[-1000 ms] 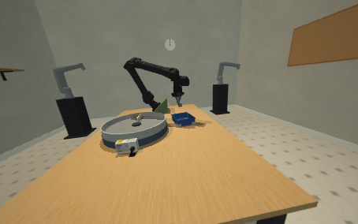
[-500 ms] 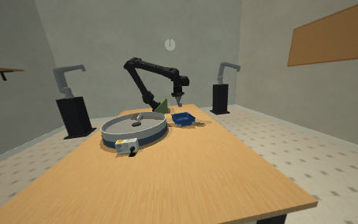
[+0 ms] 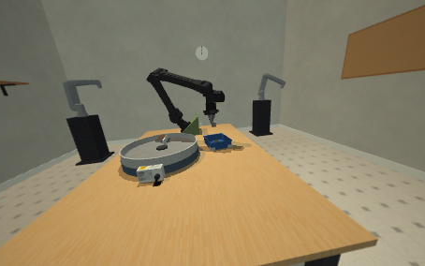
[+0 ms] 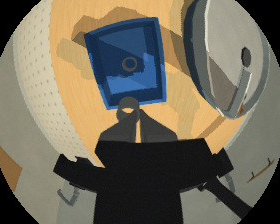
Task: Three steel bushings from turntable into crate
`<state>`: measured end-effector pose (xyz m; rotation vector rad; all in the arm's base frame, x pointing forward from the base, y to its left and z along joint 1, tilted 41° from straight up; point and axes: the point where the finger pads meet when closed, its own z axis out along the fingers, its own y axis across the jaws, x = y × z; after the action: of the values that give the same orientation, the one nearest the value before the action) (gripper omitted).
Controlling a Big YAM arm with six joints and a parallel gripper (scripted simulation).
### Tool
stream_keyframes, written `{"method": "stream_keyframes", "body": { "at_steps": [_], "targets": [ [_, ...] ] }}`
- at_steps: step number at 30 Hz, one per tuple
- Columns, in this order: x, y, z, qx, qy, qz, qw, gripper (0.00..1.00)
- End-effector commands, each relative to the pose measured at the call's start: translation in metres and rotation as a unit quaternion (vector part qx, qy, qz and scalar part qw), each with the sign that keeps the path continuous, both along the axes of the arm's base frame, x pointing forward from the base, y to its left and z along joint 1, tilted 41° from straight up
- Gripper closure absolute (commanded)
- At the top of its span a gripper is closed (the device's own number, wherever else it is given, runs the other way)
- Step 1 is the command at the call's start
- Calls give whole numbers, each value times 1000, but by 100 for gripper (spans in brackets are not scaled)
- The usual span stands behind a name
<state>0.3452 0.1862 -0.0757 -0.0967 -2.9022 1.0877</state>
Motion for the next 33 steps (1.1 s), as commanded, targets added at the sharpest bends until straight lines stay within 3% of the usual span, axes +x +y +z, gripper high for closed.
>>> {"method": "stream_keyframes", "body": {
  "at_steps": [1,33],
  "targets": [
    [23,14,13,15,-22,-5,1000,100],
    [20,18,13,16,-21,2,1000,100]
  ]
}}
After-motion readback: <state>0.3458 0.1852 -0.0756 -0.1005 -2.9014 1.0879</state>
